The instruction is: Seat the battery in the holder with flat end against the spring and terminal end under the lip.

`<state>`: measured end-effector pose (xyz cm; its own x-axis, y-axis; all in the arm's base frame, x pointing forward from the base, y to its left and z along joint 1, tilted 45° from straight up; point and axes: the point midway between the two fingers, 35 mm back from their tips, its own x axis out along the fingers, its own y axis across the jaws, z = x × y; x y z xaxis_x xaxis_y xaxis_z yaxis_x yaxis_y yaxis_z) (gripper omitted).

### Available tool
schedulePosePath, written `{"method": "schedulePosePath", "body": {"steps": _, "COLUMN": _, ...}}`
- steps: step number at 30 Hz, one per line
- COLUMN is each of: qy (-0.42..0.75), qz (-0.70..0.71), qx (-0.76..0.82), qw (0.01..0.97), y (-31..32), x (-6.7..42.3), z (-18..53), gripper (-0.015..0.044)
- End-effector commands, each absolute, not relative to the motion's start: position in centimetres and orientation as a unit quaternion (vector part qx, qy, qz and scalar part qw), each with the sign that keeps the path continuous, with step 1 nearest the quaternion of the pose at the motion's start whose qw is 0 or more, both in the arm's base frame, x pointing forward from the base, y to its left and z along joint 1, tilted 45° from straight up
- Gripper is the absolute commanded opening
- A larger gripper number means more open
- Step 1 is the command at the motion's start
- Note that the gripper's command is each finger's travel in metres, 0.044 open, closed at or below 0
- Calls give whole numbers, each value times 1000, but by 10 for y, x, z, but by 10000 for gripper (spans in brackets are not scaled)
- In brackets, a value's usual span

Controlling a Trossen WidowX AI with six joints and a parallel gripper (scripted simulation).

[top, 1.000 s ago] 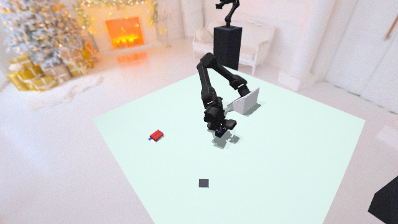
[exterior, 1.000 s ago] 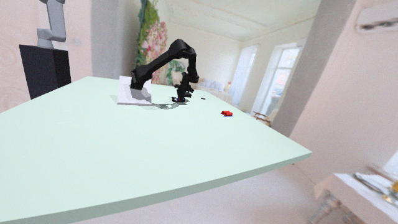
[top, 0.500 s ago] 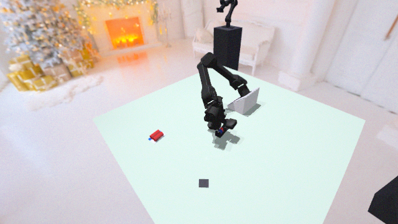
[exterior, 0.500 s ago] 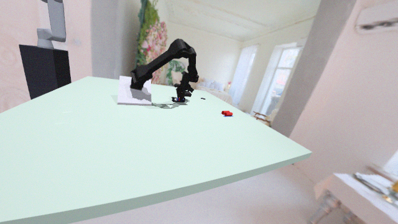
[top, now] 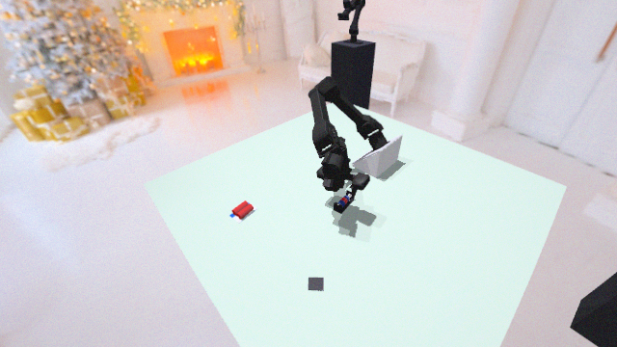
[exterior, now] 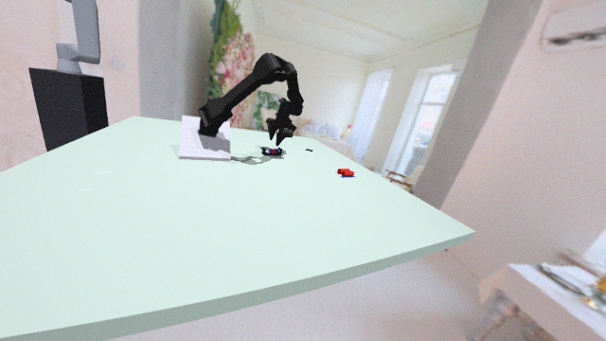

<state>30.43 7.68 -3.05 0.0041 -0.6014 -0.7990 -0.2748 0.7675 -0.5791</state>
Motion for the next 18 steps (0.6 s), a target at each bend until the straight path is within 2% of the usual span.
{"method": "schedulePosePath", "body": {"steps": 1, "qy": 685, "qz": -126, "qx": -309, "qw": 647, "y": 100, "x": 303, "z": -5, "gripper": 423}}
{"method": "schedulePosePath", "body": {"steps": 2, "qy": 685, "qz": -126, "qx": -309, "qw": 648, "y": 101, "x": 303, "z": -4, "gripper": 440}}
{"method": "schedulePosePath", "body": {"steps": 18, "qy": 685, "qz": -126, "qx": -309, "qw": 648, "y": 103, "x": 302, "z": -5, "gripper": 440}}
